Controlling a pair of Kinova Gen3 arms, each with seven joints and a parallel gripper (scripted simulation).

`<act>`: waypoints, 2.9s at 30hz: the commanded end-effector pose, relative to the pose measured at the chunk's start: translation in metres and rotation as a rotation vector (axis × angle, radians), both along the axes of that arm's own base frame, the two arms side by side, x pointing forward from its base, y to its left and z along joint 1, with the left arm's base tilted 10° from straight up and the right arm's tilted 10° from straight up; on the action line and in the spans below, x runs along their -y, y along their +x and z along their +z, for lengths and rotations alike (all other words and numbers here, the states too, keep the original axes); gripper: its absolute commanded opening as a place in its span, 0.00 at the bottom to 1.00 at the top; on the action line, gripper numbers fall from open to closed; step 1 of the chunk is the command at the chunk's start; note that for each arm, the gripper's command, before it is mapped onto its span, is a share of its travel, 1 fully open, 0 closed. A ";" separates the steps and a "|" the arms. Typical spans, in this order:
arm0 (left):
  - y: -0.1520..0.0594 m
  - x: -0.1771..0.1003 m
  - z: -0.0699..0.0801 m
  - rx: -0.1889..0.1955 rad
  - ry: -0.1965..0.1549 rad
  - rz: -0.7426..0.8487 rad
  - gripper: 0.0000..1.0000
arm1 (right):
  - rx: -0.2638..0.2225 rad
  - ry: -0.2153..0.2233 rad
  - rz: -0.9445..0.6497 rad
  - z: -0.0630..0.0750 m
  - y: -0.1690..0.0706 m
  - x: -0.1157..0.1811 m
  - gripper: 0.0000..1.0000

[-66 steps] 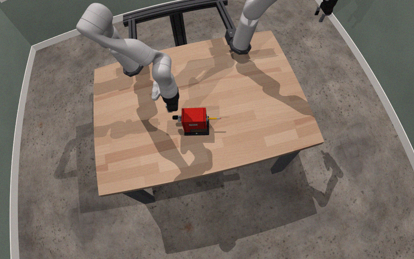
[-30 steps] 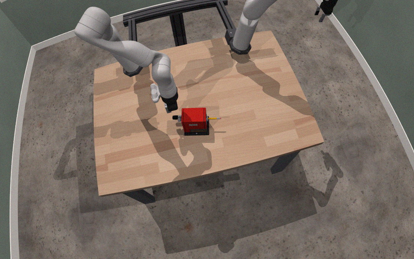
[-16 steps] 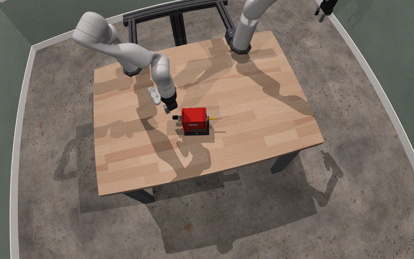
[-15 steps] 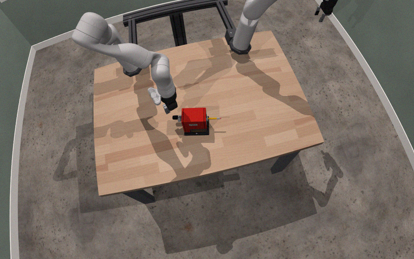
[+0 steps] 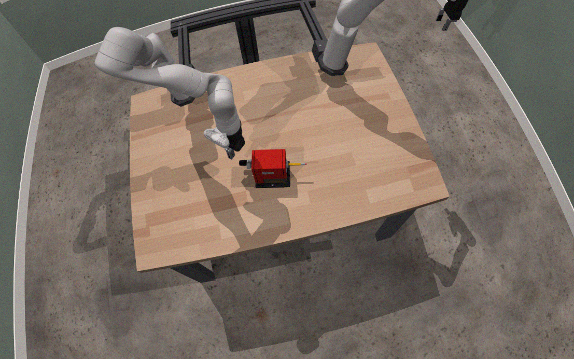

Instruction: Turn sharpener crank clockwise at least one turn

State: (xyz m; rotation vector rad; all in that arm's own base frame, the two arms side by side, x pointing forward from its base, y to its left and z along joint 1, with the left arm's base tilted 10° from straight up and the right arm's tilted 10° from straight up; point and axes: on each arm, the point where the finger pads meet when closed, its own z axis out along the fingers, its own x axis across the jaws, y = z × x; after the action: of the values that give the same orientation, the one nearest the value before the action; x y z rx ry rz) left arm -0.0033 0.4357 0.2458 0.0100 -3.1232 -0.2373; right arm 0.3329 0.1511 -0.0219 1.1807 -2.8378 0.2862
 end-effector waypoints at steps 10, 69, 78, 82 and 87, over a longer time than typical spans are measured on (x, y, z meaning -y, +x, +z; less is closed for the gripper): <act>0.000 0.000 0.001 0.000 0.002 0.000 1.00 | -0.107 -0.009 0.445 -0.002 0.002 -0.001 0.00; 0.000 0.000 0.001 0.000 0.002 0.000 1.00 | -0.343 -0.062 2.050 0.004 -0.003 -0.018 0.00; 0.000 0.000 0.001 0.000 0.002 0.000 1.00 | -0.347 -0.067 2.096 0.005 -0.003 -0.018 0.00; 0.000 0.000 0.001 0.000 0.002 0.000 1.00 | -0.348 -0.068 2.108 0.005 -0.003 -0.018 0.00; 0.000 0.000 0.001 0.000 0.002 0.000 1.00 | -0.348 -0.069 2.112 0.005 -0.003 -0.018 0.00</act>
State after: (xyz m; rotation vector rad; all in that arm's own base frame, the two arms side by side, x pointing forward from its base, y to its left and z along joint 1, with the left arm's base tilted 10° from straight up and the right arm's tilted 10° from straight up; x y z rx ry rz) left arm -0.0033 0.4357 0.2458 0.0100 -3.1232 -0.2373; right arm 0.3298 0.1689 -0.0175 2.9727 -0.3102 0.1164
